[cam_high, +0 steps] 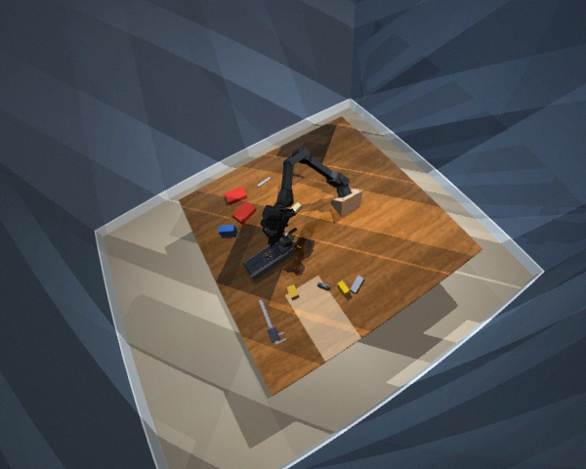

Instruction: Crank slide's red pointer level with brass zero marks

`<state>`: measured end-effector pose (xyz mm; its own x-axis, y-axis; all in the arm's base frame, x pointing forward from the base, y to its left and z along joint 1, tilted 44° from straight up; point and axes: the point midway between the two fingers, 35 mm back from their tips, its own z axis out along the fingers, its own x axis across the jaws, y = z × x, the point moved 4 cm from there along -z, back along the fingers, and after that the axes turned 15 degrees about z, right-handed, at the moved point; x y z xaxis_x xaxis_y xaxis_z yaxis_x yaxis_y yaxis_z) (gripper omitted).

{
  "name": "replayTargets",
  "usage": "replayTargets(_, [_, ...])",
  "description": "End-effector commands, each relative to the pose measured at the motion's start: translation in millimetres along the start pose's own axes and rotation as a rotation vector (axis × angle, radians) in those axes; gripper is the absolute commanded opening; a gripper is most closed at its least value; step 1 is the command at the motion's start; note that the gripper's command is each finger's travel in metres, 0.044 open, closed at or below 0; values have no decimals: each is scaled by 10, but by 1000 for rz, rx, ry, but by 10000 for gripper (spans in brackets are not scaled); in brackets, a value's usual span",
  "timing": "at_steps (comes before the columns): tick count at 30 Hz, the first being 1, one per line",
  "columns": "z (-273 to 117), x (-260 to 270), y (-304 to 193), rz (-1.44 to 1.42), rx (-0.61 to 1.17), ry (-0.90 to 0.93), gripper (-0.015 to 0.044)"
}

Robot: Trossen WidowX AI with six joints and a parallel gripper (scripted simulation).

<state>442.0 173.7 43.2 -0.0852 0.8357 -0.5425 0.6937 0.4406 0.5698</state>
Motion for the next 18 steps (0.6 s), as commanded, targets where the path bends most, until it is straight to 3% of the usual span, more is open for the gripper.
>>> replayTargets(1, [0,-1,0,0,0,0,131])
replayTargets(13, [0,-1,0,0,0,0,440])
replayTargets(14, [0,-1,0,0,0,0,440])
replayTargets(18, [0,-1,0,0,0,0,335])
